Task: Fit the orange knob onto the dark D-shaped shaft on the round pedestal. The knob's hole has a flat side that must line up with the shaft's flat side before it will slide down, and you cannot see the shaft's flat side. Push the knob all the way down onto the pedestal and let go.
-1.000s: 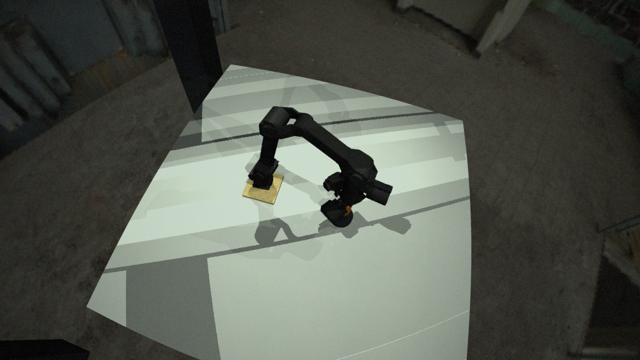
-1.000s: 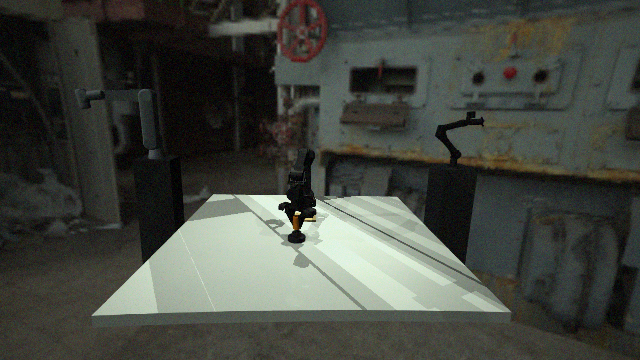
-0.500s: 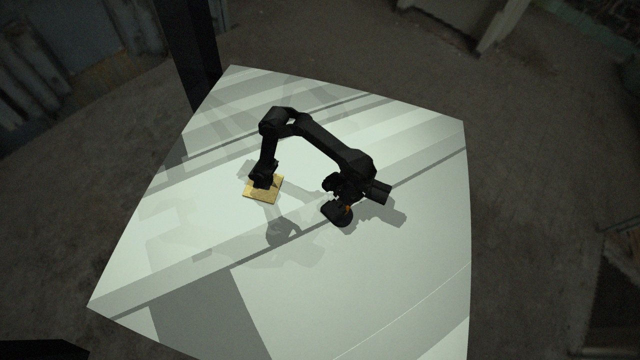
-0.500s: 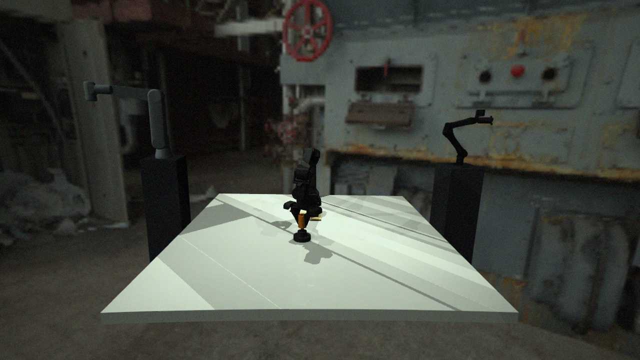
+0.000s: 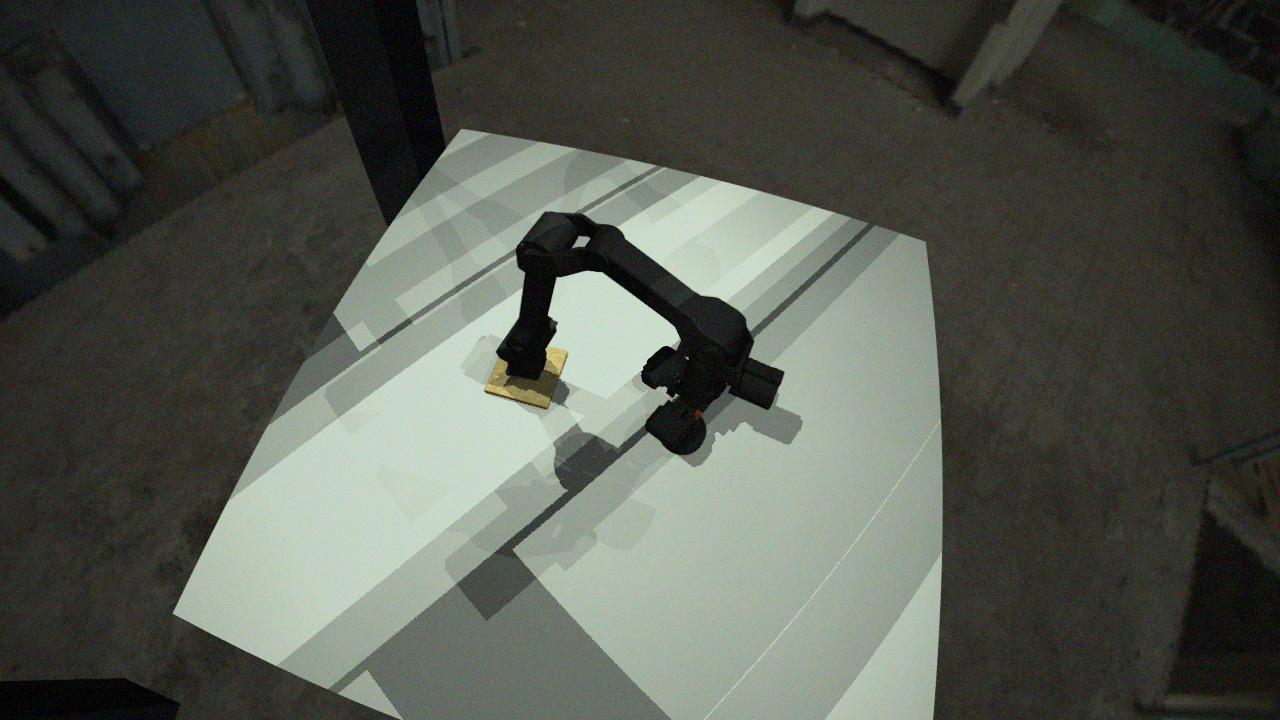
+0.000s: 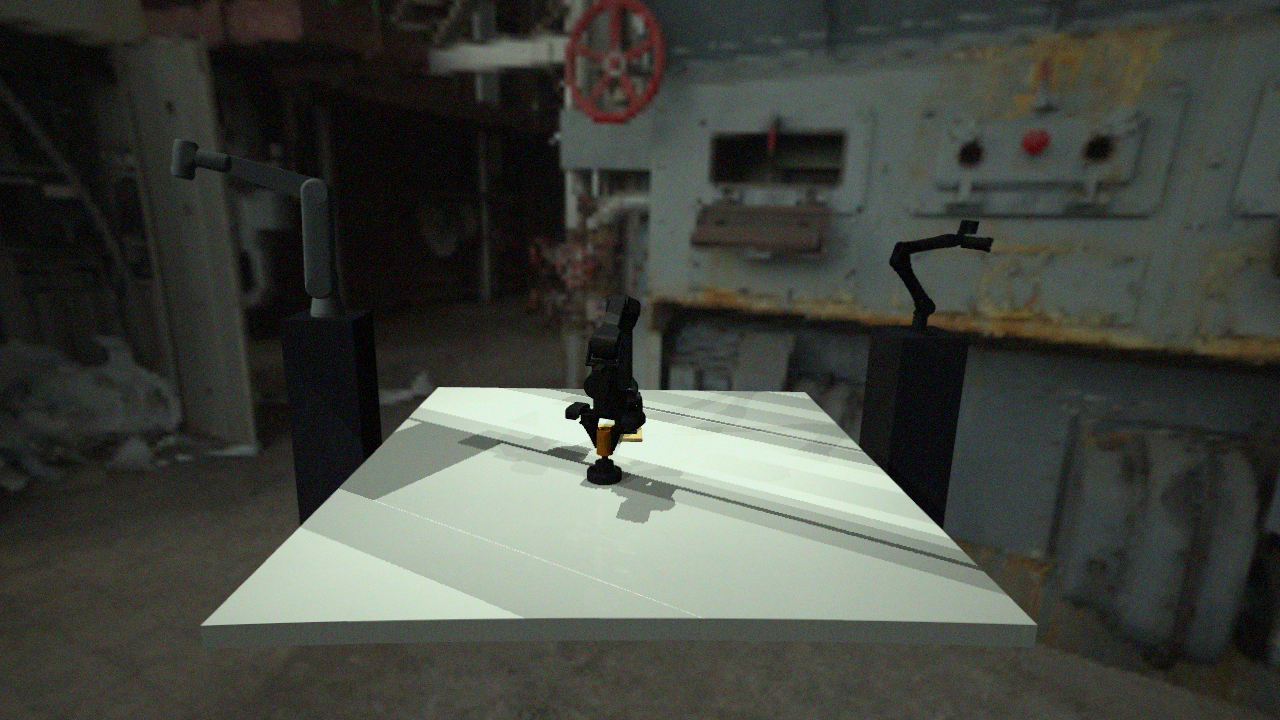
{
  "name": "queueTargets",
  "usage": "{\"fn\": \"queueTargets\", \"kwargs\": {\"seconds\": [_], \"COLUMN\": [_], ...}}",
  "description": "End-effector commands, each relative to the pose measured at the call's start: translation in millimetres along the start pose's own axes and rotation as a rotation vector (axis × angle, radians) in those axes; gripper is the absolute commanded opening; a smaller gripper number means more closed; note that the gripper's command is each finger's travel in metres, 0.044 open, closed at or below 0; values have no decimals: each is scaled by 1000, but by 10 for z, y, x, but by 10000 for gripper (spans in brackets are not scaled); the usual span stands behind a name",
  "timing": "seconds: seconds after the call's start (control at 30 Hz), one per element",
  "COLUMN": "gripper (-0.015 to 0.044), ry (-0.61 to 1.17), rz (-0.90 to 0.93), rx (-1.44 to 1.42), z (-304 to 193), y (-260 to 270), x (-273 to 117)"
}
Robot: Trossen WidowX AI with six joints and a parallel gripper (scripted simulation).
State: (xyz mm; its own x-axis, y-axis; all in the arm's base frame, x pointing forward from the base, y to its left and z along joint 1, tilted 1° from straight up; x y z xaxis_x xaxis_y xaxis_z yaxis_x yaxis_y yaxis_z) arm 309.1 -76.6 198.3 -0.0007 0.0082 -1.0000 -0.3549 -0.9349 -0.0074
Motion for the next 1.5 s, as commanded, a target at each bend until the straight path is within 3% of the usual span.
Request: {"fn": "queueTargets", "kwargs": {"seconds": [0.0, 0.9, 1.03, 1.47], "gripper": [0, 0, 0, 0], "ry": [9, 9, 9, 9], "rz": [2, 2, 1, -3], "rx": [-6, 20, 176, 1076], "z": [-32, -20, -6, 2], "y": [-3, -1, 1, 5], "x": [-17, -16, -23, -22]}}
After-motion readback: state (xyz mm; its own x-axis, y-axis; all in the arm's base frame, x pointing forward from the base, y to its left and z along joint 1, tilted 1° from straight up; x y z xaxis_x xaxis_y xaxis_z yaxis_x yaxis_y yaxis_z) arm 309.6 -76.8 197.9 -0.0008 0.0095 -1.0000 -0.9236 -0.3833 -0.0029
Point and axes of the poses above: the point midway between the two fingers, 35 mm back from their tips, its own x axis out along the fingers, its own y axis across the jaws, z = x × y, the point moved 10 cm from there along -x, back along the fingers, and after that the axes turned 7 degrees about -x, right-handed, at the moved point
